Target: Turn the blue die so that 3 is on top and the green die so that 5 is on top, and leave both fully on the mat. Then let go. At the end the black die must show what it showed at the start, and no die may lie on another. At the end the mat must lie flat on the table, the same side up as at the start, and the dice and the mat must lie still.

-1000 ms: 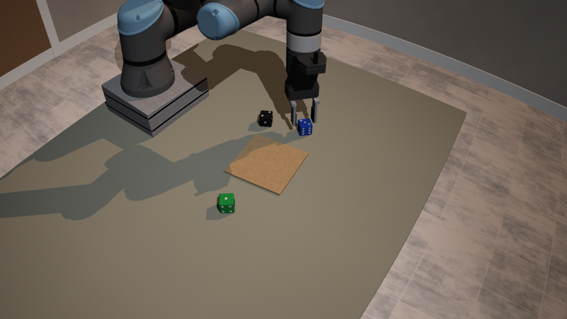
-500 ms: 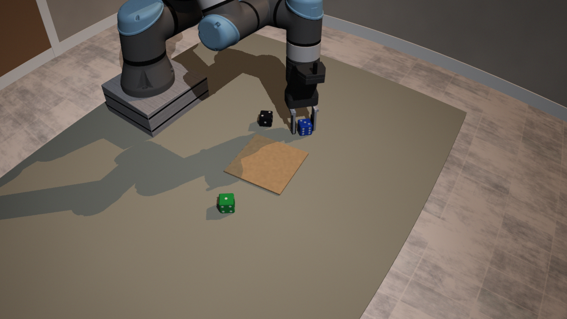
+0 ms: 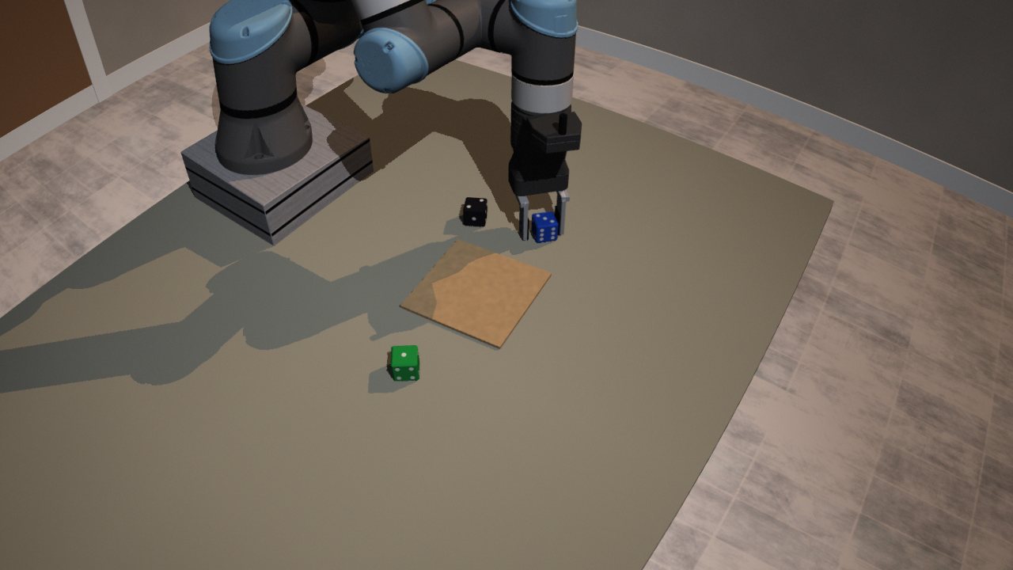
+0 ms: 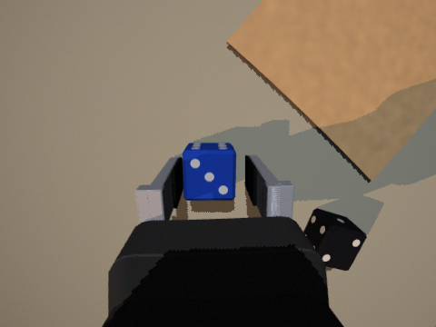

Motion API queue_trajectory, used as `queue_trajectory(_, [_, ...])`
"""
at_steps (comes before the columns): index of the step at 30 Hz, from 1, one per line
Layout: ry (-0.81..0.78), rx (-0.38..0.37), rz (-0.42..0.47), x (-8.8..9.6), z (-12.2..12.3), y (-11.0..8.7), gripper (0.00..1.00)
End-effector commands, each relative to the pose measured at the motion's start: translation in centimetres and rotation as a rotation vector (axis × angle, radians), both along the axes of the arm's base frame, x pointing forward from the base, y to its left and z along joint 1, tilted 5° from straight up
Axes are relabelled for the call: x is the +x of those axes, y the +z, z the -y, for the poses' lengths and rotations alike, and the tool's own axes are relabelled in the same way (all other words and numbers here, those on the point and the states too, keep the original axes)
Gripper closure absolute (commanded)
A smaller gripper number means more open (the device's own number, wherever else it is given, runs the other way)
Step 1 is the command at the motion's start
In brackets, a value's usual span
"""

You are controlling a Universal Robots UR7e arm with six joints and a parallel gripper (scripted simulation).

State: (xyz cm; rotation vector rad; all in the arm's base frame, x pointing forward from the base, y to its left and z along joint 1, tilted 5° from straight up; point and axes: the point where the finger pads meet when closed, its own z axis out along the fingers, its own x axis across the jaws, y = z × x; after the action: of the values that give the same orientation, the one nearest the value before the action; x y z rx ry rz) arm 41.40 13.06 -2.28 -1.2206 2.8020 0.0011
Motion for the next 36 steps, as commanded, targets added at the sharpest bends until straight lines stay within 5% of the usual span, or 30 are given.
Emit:
queue_trajectory(1, [0.000, 0.000, 0.001, 0.04, 0.00, 0.04, 0.13])
queue_trajectory(22, [0.000, 0.000, 0.001, 0.04, 0.00, 0.04, 0.13])
queue_trajectory(23, [0.000, 0.000, 0.001, 0.04, 0.00, 0.04, 0.43])
queue_trajectory(36, [0.000, 0.000, 0.001, 0.04, 0.00, 0.04, 0.43])
